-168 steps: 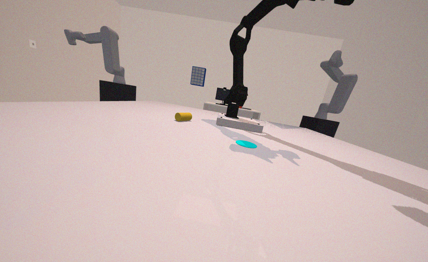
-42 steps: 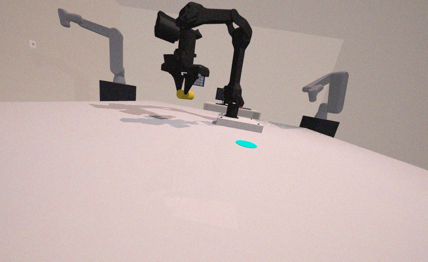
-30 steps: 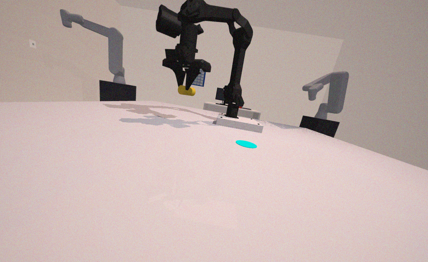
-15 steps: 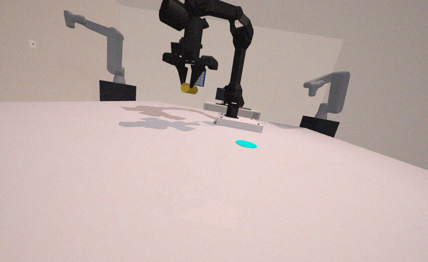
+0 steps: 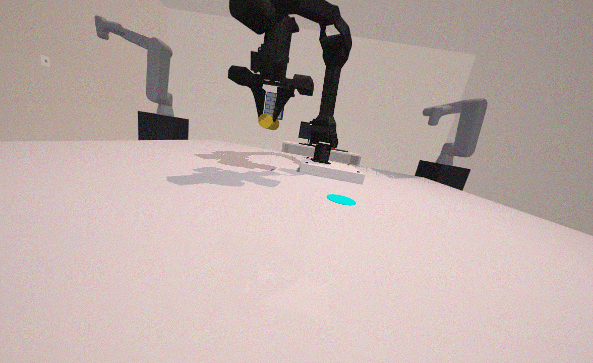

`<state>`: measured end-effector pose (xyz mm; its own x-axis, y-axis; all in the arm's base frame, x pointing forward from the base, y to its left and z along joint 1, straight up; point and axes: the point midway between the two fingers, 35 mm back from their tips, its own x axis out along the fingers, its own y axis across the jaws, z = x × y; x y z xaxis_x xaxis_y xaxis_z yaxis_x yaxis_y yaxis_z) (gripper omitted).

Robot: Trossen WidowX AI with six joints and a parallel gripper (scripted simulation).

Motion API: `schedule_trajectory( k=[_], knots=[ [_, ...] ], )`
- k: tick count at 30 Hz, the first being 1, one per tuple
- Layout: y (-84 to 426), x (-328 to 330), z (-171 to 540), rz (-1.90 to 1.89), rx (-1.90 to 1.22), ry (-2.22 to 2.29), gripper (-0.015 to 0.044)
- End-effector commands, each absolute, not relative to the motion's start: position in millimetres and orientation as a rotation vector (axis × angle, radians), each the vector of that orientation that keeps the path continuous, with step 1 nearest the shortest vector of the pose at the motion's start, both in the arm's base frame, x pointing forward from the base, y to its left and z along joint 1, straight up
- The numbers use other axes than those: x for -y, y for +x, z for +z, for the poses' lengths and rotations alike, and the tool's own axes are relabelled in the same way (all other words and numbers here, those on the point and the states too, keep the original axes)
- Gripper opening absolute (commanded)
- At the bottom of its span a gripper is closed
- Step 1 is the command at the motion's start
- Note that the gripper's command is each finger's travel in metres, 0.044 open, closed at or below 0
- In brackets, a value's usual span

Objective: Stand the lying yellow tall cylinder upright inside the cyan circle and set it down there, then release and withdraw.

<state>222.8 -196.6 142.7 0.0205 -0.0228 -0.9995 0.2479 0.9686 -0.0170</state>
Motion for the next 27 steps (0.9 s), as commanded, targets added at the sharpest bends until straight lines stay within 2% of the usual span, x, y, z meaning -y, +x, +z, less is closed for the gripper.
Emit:
schedule_trajectory(
  k=[1,27],
  knots=[
    [234.1,189.0,143.4,-0.161,-1.543,0.138,0.0105],
    [287.8,130.5,149.5,0.1,-1.543,-0.12,0.0105]
  ],
)
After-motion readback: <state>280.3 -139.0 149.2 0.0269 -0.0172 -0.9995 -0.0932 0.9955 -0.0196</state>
